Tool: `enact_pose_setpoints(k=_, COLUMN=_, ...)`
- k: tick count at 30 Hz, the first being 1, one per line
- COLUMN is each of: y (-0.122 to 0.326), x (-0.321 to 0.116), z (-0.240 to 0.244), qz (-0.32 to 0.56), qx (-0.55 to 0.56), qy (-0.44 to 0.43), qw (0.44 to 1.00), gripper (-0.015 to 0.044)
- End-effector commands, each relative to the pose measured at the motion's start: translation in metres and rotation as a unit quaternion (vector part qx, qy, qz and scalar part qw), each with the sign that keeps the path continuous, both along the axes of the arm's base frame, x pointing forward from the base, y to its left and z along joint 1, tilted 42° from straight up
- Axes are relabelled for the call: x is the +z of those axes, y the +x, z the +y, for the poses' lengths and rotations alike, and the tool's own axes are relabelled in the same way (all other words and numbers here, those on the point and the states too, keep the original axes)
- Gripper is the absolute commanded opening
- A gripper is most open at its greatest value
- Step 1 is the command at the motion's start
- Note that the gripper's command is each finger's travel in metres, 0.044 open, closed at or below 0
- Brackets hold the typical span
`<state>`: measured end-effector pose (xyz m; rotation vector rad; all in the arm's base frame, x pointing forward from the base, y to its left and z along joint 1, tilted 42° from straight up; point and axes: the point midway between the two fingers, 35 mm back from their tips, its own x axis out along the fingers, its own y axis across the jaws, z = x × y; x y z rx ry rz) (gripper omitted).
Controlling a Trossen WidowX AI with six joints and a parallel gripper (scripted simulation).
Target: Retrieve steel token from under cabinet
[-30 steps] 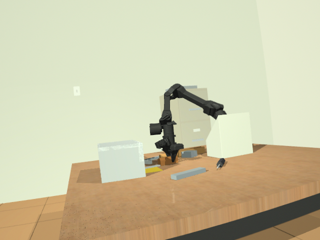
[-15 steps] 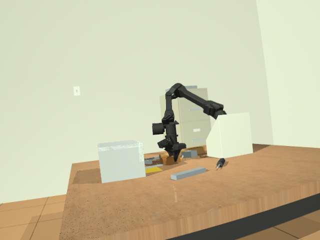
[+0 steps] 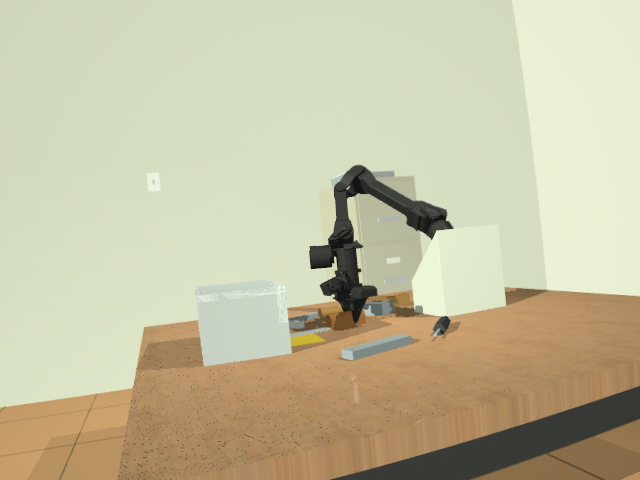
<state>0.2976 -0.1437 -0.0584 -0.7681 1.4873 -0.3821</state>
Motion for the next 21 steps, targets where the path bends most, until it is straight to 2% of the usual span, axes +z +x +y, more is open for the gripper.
enact_pose_setpoints(k=1, y=-0.007, x=0.000, z=-0.002, qz=0.004, qx=0.000, qy=0.000, qw=1.000, gripper=0.0000)
enact_pose_setpoints(k=21, y=-0.029, x=0.002, z=-0.008, qz=0.005, qx=0.000, qy=0.000, qw=1.000, gripper=0.0000)
